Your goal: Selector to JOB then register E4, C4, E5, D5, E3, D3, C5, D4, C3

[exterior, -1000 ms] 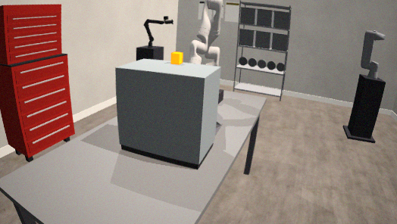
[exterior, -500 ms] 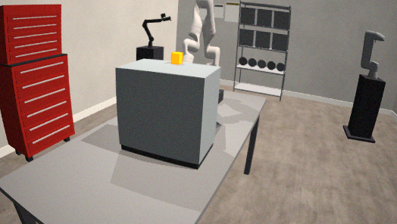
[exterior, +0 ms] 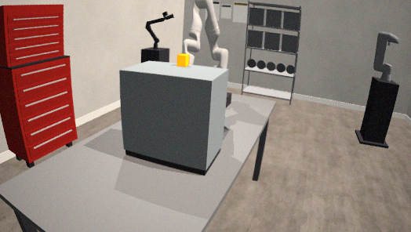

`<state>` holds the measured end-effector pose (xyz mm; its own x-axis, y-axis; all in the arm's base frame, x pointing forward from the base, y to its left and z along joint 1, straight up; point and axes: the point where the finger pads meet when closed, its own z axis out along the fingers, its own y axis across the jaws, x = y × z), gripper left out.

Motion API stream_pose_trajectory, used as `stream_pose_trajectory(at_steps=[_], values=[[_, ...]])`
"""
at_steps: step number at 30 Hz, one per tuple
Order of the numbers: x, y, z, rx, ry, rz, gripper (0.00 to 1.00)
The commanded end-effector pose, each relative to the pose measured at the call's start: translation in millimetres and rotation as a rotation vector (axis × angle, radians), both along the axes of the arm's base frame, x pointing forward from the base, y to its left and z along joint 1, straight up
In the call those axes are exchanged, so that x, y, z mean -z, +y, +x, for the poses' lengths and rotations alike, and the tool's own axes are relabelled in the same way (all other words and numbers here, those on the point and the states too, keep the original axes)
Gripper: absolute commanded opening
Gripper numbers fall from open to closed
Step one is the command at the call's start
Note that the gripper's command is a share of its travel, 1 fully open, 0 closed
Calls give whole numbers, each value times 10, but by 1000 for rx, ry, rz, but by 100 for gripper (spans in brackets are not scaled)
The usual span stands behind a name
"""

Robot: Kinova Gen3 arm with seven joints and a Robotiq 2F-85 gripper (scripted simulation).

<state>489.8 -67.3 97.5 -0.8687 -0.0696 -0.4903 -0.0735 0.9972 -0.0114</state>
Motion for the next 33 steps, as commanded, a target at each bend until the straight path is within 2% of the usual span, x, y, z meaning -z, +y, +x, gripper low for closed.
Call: stream_pose_trajectory(at_steps=[1, 33], values=[[-4, -133, 5, 25, 4, 5, 60], [-12, -131, 12, 24, 0, 5, 60]])
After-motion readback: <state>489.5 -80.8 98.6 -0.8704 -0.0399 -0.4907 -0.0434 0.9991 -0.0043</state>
